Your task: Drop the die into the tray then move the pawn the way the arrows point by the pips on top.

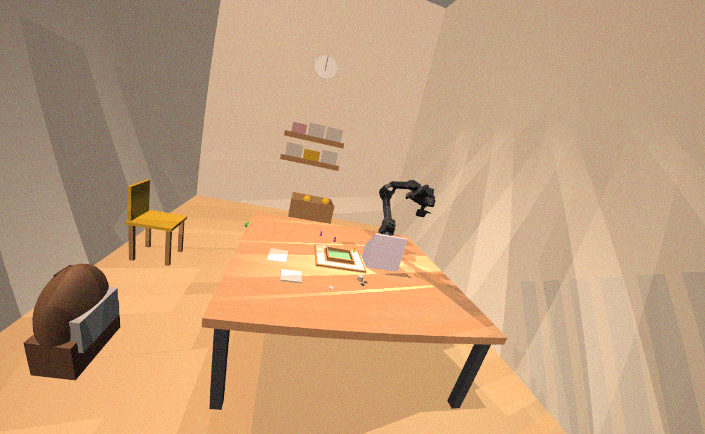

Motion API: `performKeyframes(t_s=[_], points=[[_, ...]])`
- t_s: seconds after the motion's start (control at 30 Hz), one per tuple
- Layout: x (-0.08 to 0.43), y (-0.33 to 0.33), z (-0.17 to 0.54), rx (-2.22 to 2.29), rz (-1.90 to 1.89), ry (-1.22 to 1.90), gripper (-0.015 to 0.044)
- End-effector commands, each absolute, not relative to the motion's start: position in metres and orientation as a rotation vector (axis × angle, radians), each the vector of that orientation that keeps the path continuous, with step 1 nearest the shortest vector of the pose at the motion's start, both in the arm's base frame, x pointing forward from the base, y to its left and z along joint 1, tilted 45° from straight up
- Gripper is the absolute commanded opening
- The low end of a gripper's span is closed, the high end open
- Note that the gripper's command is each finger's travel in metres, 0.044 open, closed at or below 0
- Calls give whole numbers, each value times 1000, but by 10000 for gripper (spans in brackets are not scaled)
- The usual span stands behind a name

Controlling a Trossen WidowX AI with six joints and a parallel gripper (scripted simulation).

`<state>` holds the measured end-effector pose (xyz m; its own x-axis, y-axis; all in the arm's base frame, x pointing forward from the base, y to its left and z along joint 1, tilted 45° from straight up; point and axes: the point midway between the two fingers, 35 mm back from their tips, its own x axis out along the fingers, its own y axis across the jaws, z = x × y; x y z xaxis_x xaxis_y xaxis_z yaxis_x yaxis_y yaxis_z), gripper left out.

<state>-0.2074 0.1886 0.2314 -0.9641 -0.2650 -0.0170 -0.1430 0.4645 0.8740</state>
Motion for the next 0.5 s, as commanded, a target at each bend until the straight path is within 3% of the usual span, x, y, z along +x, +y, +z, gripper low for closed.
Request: performKeyframes(t_s=[0.0,0.13,0.47], points=[[-207,190,229,365,-1520,-2596,374],[-189,224,186,424,-1428,-2859,275],[-90,286,53,491,-793,-3643,275]])
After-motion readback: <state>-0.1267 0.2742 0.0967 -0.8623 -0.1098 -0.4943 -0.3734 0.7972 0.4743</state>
